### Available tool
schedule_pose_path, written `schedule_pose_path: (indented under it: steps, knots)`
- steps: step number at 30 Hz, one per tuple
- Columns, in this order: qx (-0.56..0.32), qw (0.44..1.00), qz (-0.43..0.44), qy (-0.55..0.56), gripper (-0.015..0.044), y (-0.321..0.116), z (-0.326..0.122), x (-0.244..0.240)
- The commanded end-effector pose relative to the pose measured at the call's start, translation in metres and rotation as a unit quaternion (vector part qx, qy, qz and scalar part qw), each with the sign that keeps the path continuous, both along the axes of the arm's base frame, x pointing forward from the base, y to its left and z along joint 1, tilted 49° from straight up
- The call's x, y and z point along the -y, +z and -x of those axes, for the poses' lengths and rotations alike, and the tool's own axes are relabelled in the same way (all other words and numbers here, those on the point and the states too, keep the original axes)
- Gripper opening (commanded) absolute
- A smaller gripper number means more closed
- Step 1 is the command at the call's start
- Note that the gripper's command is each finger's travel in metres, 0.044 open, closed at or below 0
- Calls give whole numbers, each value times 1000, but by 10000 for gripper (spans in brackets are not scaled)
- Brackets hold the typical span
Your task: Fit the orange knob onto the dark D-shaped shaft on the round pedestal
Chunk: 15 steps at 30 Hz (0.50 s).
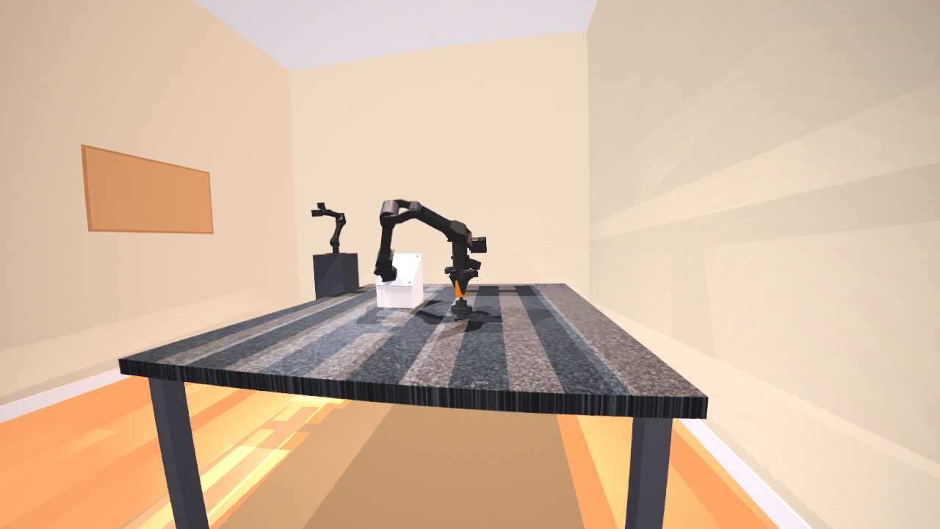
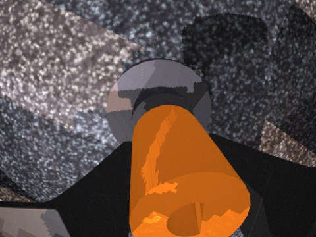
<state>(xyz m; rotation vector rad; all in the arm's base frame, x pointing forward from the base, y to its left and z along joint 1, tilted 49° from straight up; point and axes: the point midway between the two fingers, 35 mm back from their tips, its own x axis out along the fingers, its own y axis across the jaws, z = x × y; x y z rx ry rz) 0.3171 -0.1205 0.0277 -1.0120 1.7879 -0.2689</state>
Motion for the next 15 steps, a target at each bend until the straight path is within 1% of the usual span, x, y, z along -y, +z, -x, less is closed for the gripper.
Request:
schedule_pose_path:
  steps: [1, 6, 12, 15]
  knots:
    - [0, 1000, 1, 1, 0, 1, -1, -1]
    - [-3, 1000, 0, 4, 0, 3, -3, -3]
    - [-73, 995, -12, 67, 0, 2, -5, -3]
    - [-77, 994, -12, 70, 0, 2, -5, -2]
